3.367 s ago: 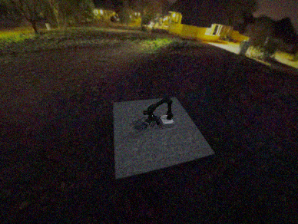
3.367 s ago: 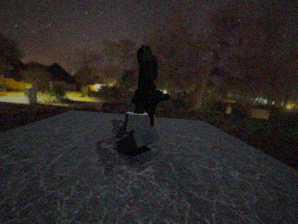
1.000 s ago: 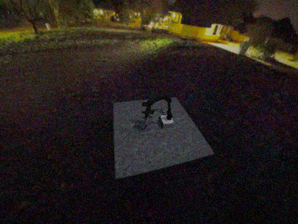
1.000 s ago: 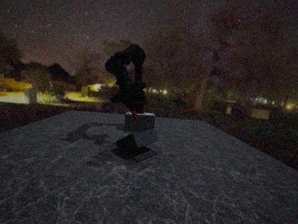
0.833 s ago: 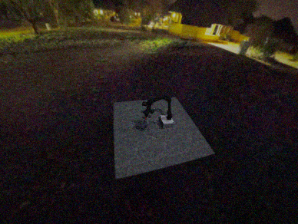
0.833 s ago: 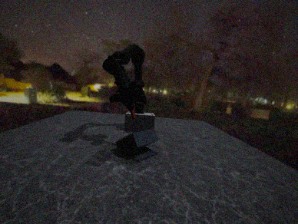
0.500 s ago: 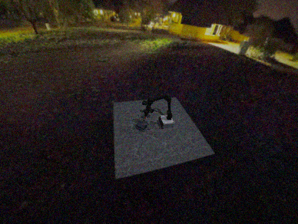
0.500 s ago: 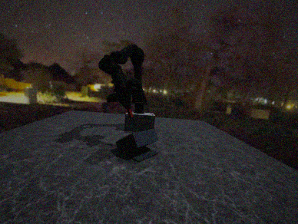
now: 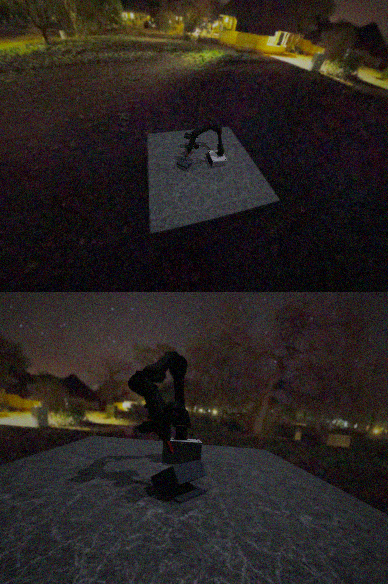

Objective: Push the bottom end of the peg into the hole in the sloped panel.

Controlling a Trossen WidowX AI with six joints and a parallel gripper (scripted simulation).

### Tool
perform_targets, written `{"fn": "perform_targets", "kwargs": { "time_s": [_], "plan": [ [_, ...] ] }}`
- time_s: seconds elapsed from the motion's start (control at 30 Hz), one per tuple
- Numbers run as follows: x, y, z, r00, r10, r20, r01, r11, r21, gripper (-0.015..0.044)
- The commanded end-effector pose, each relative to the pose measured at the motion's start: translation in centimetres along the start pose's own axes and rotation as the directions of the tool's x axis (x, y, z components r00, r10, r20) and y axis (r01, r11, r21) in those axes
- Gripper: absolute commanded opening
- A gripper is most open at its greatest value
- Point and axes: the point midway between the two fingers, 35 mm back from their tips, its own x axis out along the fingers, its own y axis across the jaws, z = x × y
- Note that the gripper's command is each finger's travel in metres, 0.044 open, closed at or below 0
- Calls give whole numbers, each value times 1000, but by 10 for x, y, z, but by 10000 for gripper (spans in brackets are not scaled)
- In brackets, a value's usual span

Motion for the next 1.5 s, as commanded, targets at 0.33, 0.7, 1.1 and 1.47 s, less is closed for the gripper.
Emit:
{"fn": "perform_targets", "kwargs": {
  "time_s": [0.33,0.7,1.1,1.47],
  "plan": [
    [20,1,-2,1000,-19,-6,19,1000,-3,0],
    [32,1,-2,1000,-20,-7,20,1000,-3,0],
    [41,2,-2,1000,-20,-7,20,1000,-2,0],
    [40,2,-2,1000,-19,-7,19,1000,-2,0]
  ]
}}
